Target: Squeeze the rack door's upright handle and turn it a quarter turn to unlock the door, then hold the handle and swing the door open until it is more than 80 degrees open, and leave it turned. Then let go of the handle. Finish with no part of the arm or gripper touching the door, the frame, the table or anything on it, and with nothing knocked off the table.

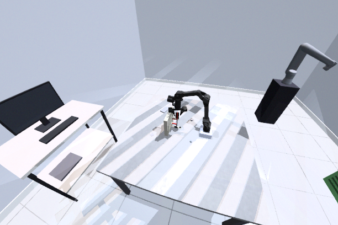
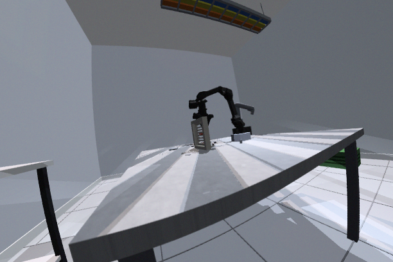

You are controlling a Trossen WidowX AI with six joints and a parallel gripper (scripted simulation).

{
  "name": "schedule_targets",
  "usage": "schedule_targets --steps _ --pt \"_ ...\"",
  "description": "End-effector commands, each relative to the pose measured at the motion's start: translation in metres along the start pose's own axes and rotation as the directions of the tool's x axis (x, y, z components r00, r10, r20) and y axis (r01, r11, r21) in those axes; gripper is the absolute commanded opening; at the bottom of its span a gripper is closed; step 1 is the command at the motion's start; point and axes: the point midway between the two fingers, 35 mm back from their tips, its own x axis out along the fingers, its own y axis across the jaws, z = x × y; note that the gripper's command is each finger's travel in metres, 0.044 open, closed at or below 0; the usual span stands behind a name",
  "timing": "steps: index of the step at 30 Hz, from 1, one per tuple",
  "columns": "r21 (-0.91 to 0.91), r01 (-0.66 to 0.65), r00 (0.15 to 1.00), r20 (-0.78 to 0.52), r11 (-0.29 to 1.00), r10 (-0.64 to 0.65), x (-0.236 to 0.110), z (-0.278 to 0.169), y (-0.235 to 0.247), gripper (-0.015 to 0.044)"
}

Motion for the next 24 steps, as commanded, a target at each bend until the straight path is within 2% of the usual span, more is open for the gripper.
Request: schedule_targets --steps 1,6,11,18,24 --pt "-0.242 -0.008 1.0 -0.006 0.97 0.007 0.0009 -0.0034 0.0031 0.0282" --pt "-0.473 -0.009 1.0 -0.006 0.881 0.007 0.0009 -0.0034 0.0031 0.0282" --pt "-0.674 -0.009 1.0 -0.006 0.738 0.007 0.0009 -0.0034 0.0031 0.0282" --pt "-0.885 -0.008 1.0 -0.006 0.465 0.007 0.0009 -0.0034 0.0031 0.0282" --pt "-0.983 -0.007 1.0 -0.006 0.186 0.007 0.0009 -0.0034 0.0031 0.0282"
